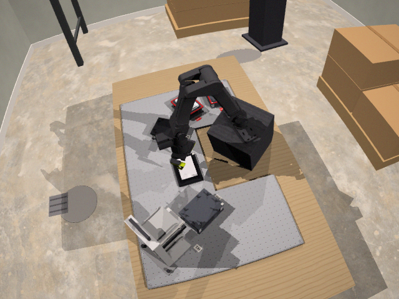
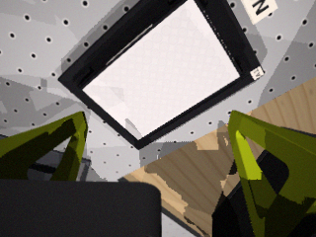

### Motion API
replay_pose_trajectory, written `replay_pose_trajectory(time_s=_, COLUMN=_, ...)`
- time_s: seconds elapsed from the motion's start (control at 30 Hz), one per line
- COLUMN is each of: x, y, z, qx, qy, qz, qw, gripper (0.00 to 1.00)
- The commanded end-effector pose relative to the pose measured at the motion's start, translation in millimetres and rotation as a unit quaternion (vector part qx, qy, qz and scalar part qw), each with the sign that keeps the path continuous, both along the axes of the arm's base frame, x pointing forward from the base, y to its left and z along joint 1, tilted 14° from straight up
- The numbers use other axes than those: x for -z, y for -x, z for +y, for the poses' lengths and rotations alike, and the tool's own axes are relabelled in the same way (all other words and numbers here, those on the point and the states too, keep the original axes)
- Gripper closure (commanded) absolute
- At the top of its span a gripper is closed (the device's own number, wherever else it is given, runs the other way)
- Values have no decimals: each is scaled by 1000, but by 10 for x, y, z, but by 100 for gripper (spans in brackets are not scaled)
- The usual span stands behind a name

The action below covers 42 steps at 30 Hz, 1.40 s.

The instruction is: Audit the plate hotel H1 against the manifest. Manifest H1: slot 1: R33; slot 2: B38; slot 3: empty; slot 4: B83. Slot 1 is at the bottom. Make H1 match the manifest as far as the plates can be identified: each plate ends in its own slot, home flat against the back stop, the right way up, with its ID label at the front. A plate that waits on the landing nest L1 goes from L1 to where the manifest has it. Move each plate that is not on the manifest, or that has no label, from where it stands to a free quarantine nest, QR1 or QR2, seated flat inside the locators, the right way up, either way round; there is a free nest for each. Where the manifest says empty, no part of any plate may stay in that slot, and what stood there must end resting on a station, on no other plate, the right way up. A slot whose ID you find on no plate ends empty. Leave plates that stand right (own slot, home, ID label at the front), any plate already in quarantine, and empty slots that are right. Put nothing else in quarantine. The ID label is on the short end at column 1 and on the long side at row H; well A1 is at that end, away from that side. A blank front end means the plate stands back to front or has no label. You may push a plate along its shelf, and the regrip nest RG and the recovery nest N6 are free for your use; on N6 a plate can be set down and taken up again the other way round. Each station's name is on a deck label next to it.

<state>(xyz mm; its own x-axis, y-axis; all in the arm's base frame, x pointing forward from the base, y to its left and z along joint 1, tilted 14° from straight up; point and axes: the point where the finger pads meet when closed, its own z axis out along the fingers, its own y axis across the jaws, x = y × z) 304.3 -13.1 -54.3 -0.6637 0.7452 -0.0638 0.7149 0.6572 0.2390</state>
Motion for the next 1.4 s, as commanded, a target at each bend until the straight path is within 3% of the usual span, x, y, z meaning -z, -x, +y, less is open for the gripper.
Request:
replay_pose_trajectory(time_s=0.0, x=25, y=98, z=6, qx=-49, qy=12, qz=6, qw=999, gripper=0)
replay_pose_trajectory(time_s=0.33, x=24, y=97, z=5, qx=-125, qy=29, qz=-3, qw=992, gripper=0)
replay_pose_trajectory(time_s=0.87, x=24, y=95, z=6, qx=-258, qy=57, qz=-19, qw=964, gripper=0)
replay_pose_trajectory(time_s=1.37, x=24, y=94, z=7, qx=-395, qy=87, qz=-36, qw=914, gripper=0)
